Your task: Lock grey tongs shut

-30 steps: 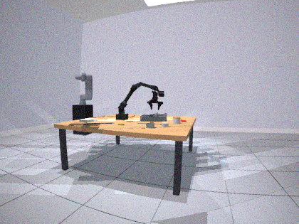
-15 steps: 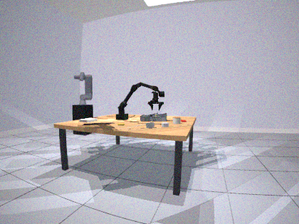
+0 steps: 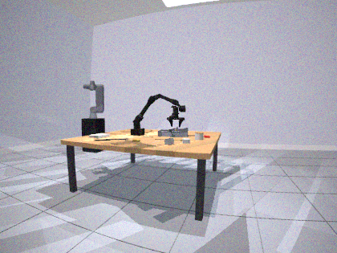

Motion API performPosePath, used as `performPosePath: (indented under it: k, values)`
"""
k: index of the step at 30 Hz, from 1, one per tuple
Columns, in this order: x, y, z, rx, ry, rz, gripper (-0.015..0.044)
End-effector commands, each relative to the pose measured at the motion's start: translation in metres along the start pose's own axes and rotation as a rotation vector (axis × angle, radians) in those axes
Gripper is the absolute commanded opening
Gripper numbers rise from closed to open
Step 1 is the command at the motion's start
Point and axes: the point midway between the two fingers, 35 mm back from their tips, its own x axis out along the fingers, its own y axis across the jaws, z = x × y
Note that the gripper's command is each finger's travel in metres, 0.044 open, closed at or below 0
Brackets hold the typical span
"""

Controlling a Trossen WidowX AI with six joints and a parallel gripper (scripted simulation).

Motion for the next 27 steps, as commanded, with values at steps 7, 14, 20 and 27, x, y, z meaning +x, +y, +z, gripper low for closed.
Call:
performPosePath:
  k: [7, 14, 20, 27]
  values:
    - [0.018, 0.0, 0.0, 0.003, -0.003, -0.002, 0.044]
    - [0.03, 0.0, 0.001, 0.003, -0.003, -0.002, 0.044]
    - [0.04, -0.001, 0.001, 0.003, -0.003, -0.002, 0.044]
    - [0.051, -0.002, 0.001, 0.003, -0.003, -0.002, 0.044]
